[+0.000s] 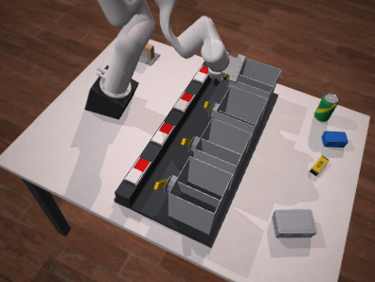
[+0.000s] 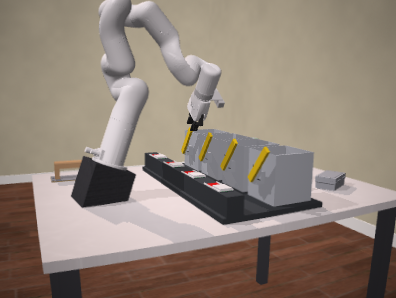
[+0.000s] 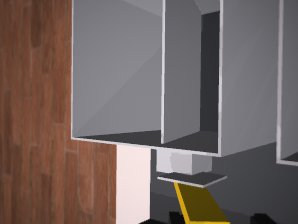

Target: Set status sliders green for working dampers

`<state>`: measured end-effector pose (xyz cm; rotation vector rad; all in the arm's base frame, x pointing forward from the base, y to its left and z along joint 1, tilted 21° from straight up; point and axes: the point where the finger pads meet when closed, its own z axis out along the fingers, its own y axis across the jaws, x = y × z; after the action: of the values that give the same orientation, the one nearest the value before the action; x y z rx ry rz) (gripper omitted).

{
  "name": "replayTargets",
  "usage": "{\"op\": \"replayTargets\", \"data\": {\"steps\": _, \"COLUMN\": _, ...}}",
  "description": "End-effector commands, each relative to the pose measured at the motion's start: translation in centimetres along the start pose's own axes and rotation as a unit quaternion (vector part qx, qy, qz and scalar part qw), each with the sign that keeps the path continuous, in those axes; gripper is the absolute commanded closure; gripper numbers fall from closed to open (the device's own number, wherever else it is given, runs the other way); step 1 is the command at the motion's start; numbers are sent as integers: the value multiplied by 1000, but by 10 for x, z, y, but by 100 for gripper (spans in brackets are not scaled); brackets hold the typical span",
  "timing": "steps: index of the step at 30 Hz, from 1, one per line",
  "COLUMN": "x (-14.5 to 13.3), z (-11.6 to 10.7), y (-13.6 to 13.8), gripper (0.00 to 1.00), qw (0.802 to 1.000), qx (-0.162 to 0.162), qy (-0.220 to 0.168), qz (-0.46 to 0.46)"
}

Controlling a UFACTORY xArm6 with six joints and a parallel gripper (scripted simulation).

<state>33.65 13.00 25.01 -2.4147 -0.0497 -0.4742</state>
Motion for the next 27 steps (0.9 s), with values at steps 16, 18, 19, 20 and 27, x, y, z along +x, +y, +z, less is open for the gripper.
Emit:
{"op": "replayTargets", "data": {"steps": 16, "x": 6, "z": -14, "y": -6, "gripper": 61, "qw": 1000, "qx": -20, "qy": -3, "qz": 0}}
{"op": "replayTargets", "data": {"steps": 18, "x": 13, "z": -13, "y": -13, "gripper": 61, "qw": 999, "qx": -42, "qy": -3, "qz": 0}}
{"op": "replayTargets", "data": {"steps": 19, "x": 19, "z": -12, "y": -18, "gripper": 61, "qw": 999, "qx": -54, "qy": -1, "qz": 0}}
{"op": "replayTargets", "data": {"steps": 20, "x": 24, "z": -12, "y": -25, "gripper": 61, "qw": 998, "qx": -68, "qy": 2, "qz": -1}}
{"op": "replayTargets", "data": {"steps": 27, "x": 52, "z": -6, "y": -55, "gripper": 61, "qw": 989, "qx": -151, "qy": -1, "qz": -1}}
